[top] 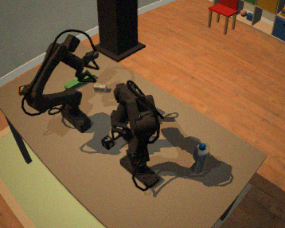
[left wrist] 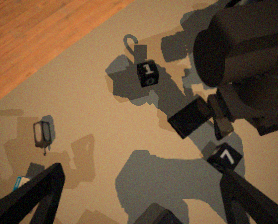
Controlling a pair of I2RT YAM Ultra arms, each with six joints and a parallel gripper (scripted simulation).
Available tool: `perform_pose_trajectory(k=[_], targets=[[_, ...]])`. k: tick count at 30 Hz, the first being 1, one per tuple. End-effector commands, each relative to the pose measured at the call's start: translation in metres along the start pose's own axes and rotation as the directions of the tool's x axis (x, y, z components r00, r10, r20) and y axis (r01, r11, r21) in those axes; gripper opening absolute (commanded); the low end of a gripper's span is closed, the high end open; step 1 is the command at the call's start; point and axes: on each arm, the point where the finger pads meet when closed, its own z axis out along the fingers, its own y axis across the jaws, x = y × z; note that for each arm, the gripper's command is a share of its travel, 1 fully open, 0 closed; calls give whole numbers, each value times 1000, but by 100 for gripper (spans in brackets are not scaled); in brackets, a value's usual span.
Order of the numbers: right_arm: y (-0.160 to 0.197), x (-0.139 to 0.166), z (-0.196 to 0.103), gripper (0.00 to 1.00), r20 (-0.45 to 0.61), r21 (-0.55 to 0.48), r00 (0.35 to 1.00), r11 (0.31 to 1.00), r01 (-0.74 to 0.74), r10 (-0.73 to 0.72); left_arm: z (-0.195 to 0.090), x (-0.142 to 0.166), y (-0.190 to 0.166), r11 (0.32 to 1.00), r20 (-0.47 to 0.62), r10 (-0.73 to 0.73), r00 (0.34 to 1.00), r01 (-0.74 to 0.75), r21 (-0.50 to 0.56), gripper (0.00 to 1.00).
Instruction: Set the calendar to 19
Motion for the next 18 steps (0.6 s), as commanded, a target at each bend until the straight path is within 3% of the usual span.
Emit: perform_pose_trajectory(k=[1,7,14,16,18], targets=[[0,3,-8,69,-14,-5,1000,1000,28,-28,-1,-1,-8,1000,15,1,1000,-1,24,100],[27,-11,-26,69,-38,63,988,987,150,-148,-1,-1,-8,1000,15,1,1000,-1,24,100],[101,-68,-65,69,-109,35,969,973,228,-223,-1,-1,-8,1000,15,1,1000,-1,24,100],[101,-68,-65,69,-109,35,969,973,228,-223,-1,-1,-8,1000,15,1,1000,-1,24,100],[116,-92,-62,69,-145,55,965,972,226,-217,-1,-1,-8,1000,15,1,1000,-1,24,100]])
